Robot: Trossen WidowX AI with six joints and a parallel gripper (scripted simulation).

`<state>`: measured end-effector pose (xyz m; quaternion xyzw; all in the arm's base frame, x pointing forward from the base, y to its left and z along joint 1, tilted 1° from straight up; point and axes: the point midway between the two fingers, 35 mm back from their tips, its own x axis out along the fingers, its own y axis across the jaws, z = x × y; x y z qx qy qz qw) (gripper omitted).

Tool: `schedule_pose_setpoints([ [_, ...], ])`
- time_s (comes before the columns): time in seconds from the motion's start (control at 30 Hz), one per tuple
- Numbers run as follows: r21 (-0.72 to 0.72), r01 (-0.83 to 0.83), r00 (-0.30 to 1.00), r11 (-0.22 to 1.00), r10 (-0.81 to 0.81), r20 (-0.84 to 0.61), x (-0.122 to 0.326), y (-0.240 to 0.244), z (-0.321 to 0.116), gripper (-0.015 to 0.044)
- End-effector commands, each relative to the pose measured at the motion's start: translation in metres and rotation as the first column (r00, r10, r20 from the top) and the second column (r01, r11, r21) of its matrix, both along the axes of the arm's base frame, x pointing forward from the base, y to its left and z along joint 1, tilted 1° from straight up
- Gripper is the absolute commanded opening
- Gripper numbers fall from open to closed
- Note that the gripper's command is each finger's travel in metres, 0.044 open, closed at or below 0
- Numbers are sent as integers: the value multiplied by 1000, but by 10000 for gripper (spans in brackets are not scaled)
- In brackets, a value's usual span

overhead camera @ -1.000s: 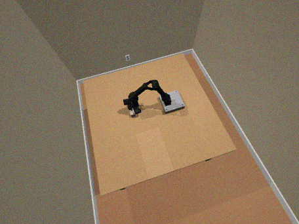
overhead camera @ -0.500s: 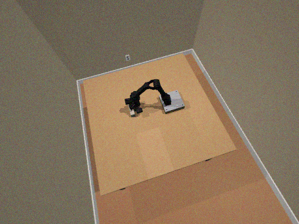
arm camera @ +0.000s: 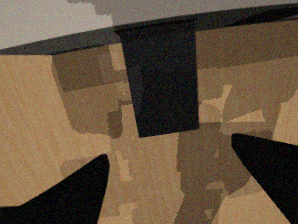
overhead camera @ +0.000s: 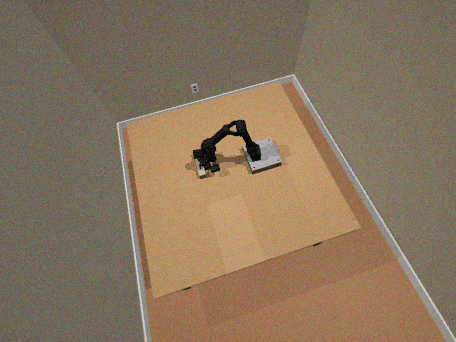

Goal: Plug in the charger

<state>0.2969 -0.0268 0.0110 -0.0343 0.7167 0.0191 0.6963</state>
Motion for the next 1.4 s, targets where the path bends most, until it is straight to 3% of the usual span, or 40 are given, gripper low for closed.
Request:
schedule_pose_setpoints([
  [0.0,3,-3,1000,1000,3,-1,-7,0,-1,440],
  [0.43,0,2,1000,1000,-2,7,-14,-1,0,440],
  [0.6,3,44,969,999,-44,245,-4,1,28,440],
  [0.83,40,99,828,994,-105,550,1,3,72,440],
  [1.37,44,104,816,994,-110,568,1,4,74,440],
])
